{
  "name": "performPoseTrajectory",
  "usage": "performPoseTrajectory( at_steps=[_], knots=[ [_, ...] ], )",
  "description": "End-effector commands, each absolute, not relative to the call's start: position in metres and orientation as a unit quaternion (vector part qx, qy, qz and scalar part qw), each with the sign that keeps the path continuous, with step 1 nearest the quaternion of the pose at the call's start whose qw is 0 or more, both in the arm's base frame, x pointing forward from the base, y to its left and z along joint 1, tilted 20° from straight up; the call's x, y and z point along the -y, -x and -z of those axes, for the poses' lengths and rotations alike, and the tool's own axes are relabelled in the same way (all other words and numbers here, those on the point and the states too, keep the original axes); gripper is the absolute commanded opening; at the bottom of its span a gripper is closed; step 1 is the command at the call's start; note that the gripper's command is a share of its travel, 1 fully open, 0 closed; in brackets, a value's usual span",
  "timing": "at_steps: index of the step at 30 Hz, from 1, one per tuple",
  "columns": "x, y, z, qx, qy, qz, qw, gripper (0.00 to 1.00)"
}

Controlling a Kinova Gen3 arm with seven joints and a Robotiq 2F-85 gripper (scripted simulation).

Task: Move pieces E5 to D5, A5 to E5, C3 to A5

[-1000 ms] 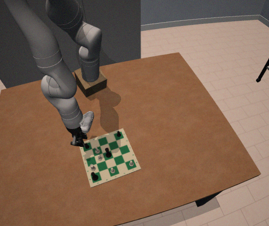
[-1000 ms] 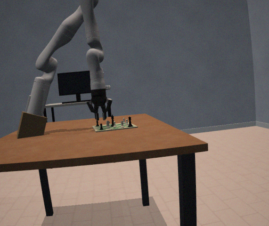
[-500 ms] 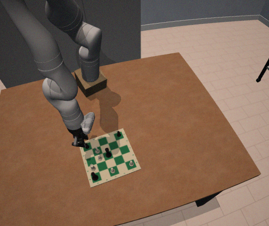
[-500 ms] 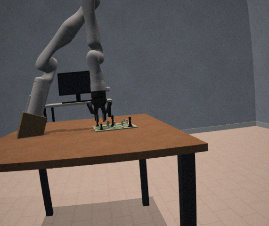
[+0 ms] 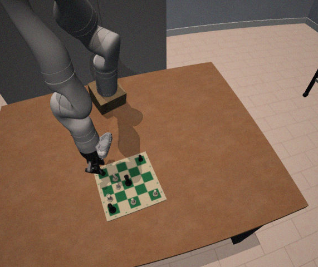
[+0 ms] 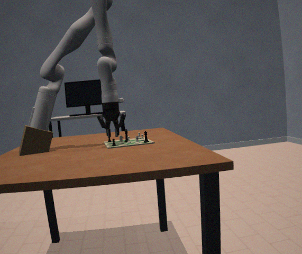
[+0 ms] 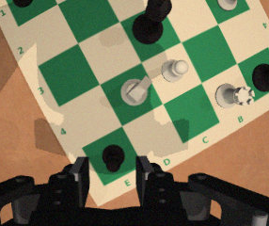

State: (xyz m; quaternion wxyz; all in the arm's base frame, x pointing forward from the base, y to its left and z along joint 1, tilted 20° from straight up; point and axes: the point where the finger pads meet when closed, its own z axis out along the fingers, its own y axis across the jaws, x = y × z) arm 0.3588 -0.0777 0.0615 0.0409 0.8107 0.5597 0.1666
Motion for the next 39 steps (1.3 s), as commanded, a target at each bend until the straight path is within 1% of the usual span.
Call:
performPoseTrajectory(
  at_steps=[1, 27, 39],
  knots=[
    [0.078, -0.359, -0.062, -0.560, -0.811, -0.167, 0.041, 0.34],
    [0.078, -0.359, -0.061, -0.560, -0.811, -0.167, 0.041, 0.34],
    [0.076, -0.365, -0.043, -0.560, -0.811, -0.167, 0.041, 0.34]
  ],
)
